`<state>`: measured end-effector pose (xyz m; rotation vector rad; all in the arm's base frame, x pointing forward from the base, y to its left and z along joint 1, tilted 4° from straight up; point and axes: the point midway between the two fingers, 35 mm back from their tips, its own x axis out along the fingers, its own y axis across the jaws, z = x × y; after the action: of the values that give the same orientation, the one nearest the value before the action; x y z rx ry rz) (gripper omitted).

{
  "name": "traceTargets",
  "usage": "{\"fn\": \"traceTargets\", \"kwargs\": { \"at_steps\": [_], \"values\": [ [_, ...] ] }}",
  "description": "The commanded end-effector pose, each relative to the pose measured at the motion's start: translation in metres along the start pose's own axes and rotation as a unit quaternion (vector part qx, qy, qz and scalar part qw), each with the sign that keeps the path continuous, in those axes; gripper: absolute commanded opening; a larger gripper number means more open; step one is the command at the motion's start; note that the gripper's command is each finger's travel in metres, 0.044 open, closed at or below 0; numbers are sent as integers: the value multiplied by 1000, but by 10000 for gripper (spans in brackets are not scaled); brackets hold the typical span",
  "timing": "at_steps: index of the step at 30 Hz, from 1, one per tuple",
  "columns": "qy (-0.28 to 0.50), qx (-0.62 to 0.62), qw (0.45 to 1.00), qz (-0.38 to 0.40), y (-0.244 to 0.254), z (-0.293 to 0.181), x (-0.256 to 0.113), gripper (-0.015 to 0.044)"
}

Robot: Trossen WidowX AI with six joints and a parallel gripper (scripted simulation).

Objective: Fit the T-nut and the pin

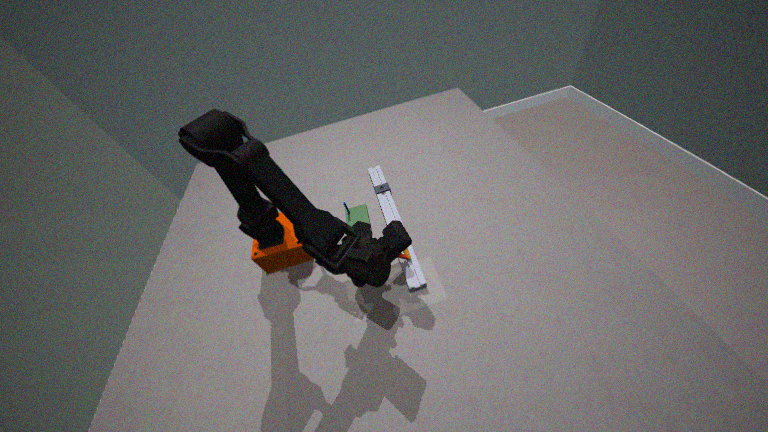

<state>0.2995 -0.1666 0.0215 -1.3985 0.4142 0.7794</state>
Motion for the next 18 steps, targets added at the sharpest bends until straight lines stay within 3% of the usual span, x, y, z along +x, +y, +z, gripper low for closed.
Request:
{"fn": "traceTargets", "kwargs": {
  "at_steps": [1, 18],
  "values": [
    [1, 0, 1000, 6, -1, -1, 0, -150],
    [2, 7, 1000, 30, -4, -1, 0, -150]
  ]
}}
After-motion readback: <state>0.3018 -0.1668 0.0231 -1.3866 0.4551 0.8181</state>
